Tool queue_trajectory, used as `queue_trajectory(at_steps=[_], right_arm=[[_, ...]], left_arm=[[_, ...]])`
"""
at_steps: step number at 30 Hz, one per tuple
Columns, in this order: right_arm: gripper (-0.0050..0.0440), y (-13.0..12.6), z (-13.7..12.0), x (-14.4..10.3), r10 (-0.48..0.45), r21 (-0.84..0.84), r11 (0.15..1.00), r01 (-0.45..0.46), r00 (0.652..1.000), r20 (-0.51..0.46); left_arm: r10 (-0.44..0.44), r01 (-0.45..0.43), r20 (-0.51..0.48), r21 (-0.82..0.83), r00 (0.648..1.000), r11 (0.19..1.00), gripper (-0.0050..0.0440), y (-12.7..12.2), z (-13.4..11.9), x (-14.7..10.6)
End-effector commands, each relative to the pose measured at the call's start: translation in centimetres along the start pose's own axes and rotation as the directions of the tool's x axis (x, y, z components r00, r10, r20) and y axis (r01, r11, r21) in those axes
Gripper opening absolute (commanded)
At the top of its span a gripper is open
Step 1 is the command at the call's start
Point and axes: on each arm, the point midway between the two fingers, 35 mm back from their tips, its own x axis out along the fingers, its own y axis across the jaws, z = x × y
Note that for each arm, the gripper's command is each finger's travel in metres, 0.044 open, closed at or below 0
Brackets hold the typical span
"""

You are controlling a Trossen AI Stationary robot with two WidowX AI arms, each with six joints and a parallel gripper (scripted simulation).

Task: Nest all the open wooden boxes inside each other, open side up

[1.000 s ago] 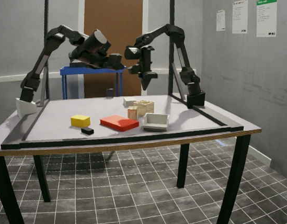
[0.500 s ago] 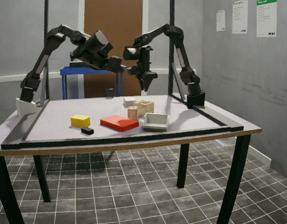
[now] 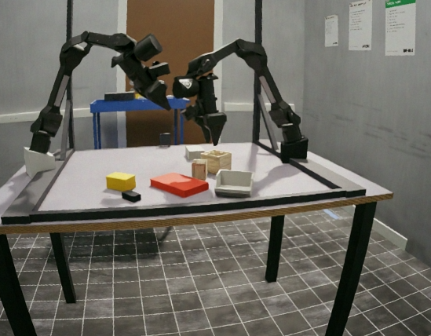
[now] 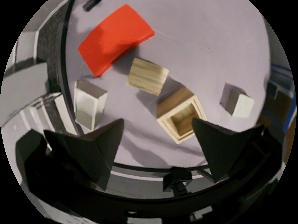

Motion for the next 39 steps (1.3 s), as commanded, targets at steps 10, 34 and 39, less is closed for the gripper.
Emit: queue_trajectory(at_steps=[10, 34, 39], right_arm=[[0.04, 9.1, -5.8, 0.6, -0.08, 0.115, 0.986, 0.12, 0.949, -0.305], [0.04, 16.0, -13.8, -1.9, -0.107, 0.064, 0.98, 0.188, 0.773, -0.625], [0.04, 16.0, -13.8, -1.9, -0.107, 0.064, 0.98, 0.188, 0.773, -0.625]], left_arm=[[0.031, -0.01, -0.108, 0.19, 0.994, 0.982, 0.04, 1.2, 3.0, 0.4], [0.051, 0.025, -0.196, 0.368, 0.979, 0.929, 0.04, 1.3, 5.5, 1.9], [0.048, 0.03, -0.204, 0.363, 0.978, 0.931, 0.04, 1.0, 5.8, 5.6]])
